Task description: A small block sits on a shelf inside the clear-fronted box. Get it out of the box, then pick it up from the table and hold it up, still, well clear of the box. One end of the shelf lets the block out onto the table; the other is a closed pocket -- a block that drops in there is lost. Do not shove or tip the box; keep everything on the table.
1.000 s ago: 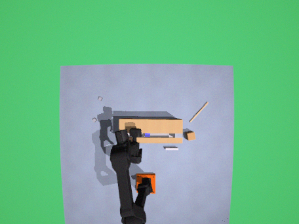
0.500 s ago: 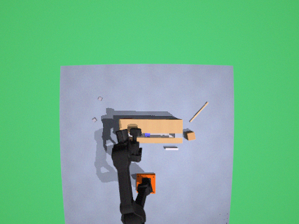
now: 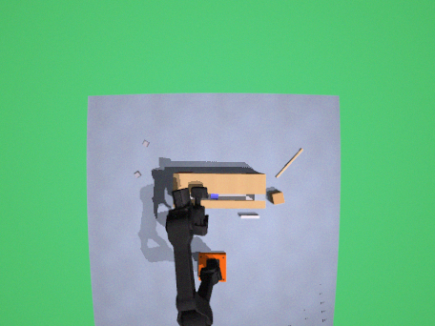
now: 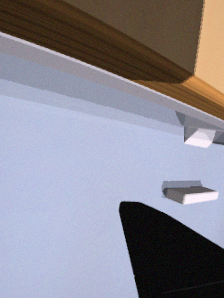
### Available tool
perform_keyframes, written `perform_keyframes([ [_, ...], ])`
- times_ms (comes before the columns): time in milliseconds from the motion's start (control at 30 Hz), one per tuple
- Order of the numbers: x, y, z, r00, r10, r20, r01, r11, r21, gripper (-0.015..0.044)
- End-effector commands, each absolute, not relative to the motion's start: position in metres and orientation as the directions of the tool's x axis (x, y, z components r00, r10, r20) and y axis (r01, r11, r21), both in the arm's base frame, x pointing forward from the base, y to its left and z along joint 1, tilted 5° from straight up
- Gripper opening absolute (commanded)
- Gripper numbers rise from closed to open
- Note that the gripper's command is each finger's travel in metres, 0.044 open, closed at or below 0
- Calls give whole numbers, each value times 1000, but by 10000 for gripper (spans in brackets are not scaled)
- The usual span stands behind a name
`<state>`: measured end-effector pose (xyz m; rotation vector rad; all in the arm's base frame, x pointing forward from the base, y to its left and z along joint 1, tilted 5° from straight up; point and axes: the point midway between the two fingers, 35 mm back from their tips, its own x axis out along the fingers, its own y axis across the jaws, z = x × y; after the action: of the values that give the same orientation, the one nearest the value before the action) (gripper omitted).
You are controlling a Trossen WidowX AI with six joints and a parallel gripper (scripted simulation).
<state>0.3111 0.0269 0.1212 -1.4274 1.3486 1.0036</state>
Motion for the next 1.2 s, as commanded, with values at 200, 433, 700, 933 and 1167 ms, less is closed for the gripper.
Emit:
perform_keyframes([
  [200,311,3,119,74,-273,-959,-997,11,-80,400],
  [433,311,-11,118,74,-274,-959,-997,11,-80,400],
  [700,310,-27,117,74,-276,-958,-997,11,-80,400],
  [933,310,-41,116,74,-277,-958,-997,11,-80,400],
  [1167,310,-56,116,74,-278,-958,-997,10,-80,400],
])
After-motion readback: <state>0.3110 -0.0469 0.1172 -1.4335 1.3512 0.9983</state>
